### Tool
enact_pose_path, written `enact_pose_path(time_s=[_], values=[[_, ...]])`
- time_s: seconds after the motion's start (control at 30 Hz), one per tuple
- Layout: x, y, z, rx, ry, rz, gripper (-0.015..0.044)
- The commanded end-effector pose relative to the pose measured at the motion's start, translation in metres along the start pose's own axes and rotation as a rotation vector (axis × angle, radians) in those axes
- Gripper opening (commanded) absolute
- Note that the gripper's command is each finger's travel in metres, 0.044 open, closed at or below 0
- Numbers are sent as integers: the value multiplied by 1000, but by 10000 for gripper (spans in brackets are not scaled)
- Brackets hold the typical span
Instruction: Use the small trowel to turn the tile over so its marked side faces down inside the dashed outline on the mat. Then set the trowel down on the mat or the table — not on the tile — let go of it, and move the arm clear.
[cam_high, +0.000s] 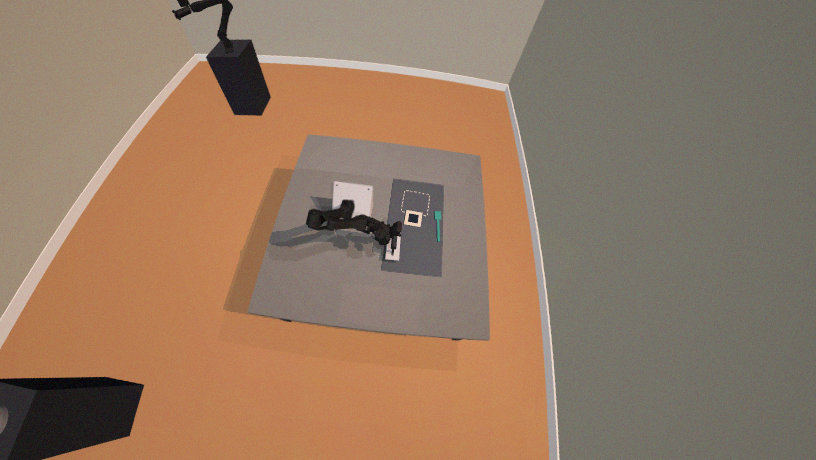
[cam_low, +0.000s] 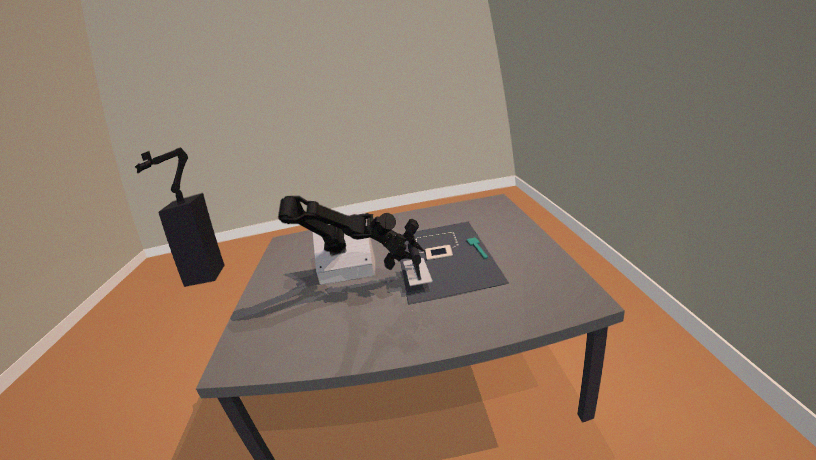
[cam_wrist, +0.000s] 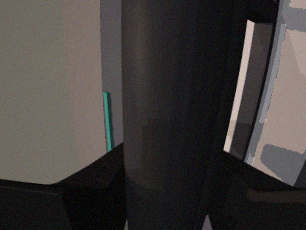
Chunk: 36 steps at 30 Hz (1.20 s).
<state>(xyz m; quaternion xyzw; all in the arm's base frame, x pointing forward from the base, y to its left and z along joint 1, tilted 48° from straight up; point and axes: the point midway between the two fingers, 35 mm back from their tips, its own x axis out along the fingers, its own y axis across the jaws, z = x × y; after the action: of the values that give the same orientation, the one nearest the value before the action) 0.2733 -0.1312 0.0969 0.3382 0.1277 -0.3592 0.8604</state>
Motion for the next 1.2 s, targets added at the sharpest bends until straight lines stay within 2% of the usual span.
enact_pose_path(time_s=[0.0,0.3,1.17], values=[[-10,14,3,7,-10,15,0],[-15,19,4,6,-12,16,0],[22,47,-9,-22,-63,17,0]])
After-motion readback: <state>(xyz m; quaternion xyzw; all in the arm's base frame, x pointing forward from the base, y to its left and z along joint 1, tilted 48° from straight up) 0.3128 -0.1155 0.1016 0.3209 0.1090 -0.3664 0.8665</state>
